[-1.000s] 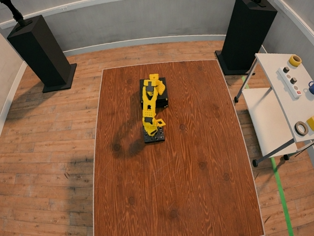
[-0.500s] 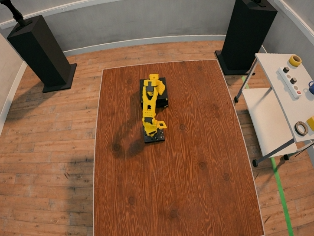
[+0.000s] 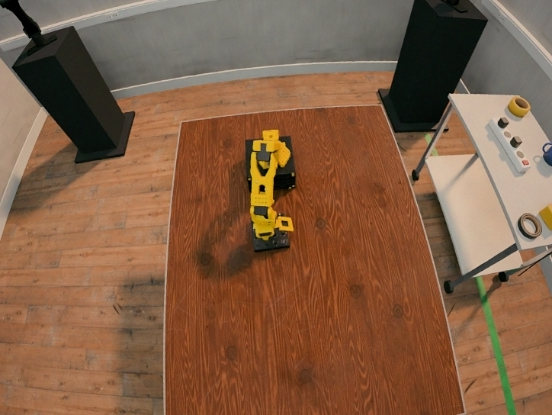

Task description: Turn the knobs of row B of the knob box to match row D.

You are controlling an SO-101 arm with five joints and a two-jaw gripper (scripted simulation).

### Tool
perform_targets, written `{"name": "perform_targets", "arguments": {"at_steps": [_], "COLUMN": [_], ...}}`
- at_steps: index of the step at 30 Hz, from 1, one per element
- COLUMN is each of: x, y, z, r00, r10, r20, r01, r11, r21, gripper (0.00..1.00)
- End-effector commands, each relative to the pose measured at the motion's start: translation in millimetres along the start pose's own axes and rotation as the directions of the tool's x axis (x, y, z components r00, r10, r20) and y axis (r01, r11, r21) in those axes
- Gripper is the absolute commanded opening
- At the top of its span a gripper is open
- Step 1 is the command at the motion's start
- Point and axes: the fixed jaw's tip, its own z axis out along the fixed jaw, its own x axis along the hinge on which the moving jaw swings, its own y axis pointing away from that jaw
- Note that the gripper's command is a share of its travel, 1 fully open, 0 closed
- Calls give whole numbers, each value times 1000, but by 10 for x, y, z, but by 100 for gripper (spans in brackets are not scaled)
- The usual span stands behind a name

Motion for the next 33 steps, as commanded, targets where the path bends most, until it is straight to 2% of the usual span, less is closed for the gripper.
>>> {"name": "perform_targets", "arguments": {"at_steps": [1,15,33], "x": [-8,-20,-35], "y": [2,0,-6], "z": [11,11,11], "r00": [997,961,847], "r10": [72,278,532], "r20": [6,4,1], "r01": [-72,-278,-532], "r11": [997,961,847], "r21": [-9,-10,-11], "gripper": [1,1,1]}}
